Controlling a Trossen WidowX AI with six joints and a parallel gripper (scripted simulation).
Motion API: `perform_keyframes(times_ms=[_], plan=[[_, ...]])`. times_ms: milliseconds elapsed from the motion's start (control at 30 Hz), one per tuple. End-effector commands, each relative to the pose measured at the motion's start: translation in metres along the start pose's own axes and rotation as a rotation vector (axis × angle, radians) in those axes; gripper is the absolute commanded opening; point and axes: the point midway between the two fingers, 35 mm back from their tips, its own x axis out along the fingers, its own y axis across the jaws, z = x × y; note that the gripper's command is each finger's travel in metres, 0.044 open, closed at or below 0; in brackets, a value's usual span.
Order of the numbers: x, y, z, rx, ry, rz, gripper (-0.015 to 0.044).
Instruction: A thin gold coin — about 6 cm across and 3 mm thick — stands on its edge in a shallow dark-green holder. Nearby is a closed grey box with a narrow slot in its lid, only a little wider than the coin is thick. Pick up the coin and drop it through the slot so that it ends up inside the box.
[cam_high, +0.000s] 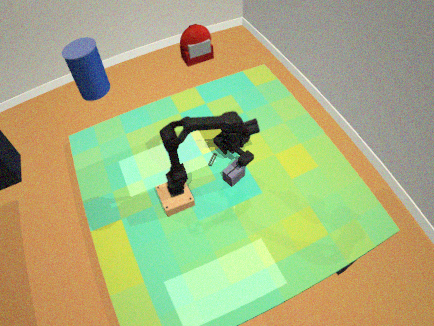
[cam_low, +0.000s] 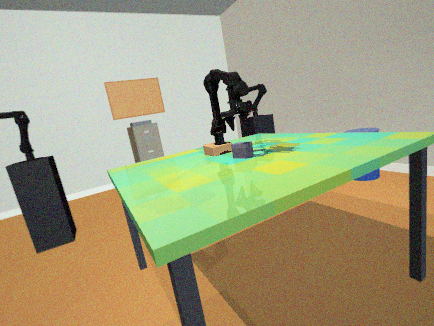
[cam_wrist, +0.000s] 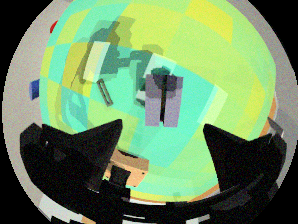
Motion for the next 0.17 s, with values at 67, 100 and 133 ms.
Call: perform_keyframes(times_ms=[67,100,133], plan=[[-0.0029,0.0005,-0.0007,0.002,0.006,0.003,0.044],[-0.0029,0.0005,-0.0007,0.002,0.006,0.003,0.044],[-0.0029,0.0005,-0.0007,0.002,0.006,0.003,0.044]])
